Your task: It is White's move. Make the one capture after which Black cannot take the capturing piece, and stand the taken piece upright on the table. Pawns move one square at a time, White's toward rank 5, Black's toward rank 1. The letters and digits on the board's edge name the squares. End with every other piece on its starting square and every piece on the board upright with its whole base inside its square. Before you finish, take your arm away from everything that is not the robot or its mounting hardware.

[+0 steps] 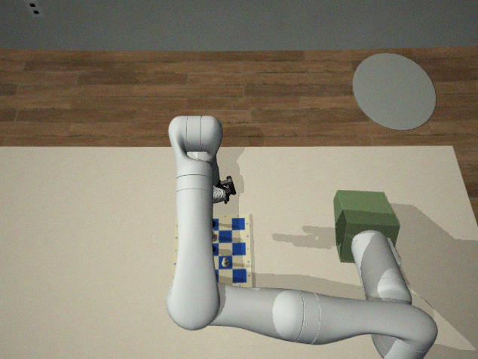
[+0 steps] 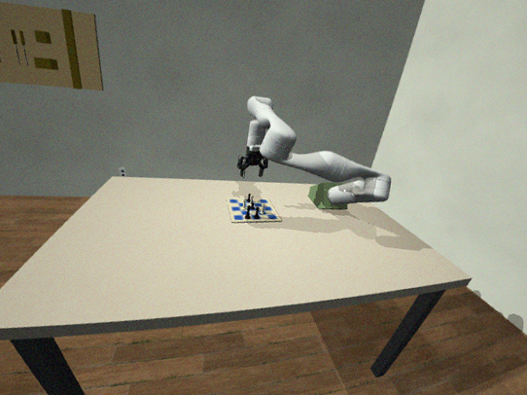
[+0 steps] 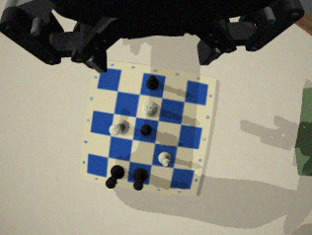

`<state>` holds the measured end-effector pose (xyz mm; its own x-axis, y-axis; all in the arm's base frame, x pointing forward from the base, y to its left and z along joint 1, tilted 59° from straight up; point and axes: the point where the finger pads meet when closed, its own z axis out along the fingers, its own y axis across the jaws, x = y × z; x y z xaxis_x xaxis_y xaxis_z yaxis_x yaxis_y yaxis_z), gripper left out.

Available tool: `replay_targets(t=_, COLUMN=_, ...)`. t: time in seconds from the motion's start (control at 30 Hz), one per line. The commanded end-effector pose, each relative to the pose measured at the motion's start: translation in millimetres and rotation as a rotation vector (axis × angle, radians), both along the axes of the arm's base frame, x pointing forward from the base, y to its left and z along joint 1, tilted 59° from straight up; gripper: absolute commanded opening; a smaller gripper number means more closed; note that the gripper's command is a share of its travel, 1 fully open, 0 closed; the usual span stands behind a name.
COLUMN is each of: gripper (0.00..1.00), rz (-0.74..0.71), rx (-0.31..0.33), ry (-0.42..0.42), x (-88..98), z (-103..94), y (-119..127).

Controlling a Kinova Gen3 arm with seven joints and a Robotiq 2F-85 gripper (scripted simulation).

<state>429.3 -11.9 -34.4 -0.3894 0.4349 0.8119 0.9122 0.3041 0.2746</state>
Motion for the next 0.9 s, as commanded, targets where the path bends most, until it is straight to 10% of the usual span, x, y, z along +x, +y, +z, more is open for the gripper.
replay_targets(t=0.0, gripper=1.0, rz=-0.014, rx=-0.005, ry=0.033, x=-1.1, z=-1.5, y=2.2)
replay_targets(t=0.87, gripper=1.0, rz=-0.188, rx=-0.052, ry=0.317, x=-2.2, z=-5.9, y=8.9)
